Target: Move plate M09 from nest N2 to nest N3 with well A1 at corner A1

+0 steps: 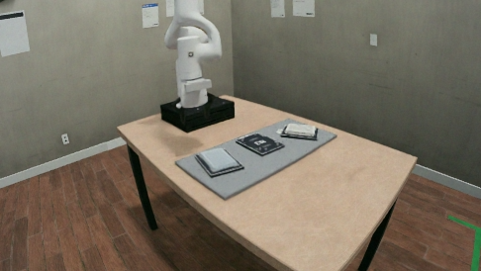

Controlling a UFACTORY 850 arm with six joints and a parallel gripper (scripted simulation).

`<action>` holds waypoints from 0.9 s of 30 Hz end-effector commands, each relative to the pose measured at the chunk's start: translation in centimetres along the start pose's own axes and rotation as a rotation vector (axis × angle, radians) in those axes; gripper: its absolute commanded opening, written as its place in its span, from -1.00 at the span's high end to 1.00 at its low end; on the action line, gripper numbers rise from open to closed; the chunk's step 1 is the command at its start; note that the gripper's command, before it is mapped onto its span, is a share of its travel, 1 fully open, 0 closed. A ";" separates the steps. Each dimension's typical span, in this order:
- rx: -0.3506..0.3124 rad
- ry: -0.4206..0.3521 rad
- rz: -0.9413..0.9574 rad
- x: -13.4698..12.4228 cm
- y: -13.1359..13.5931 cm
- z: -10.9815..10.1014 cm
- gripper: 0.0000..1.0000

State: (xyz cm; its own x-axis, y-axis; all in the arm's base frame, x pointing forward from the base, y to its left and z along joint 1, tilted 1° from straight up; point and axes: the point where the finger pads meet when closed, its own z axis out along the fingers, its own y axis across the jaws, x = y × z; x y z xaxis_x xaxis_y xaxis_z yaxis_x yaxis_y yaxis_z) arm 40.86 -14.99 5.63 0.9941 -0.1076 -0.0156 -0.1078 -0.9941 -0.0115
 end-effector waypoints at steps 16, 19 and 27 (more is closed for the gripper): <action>-0.026 0.002 0.000 0.3 0.6 0.1 -1.00; -0.025 0.002 0.000 0.3 0.6 0.1 -1.00; -0.025 0.002 0.000 0.3 0.6 0.1 -1.00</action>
State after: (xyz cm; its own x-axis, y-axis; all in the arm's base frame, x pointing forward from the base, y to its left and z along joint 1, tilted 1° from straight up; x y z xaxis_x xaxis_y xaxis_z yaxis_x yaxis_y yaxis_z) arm 41.03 -15.62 5.51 0.9940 -0.1080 -0.0150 -0.1078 -0.9941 0.0136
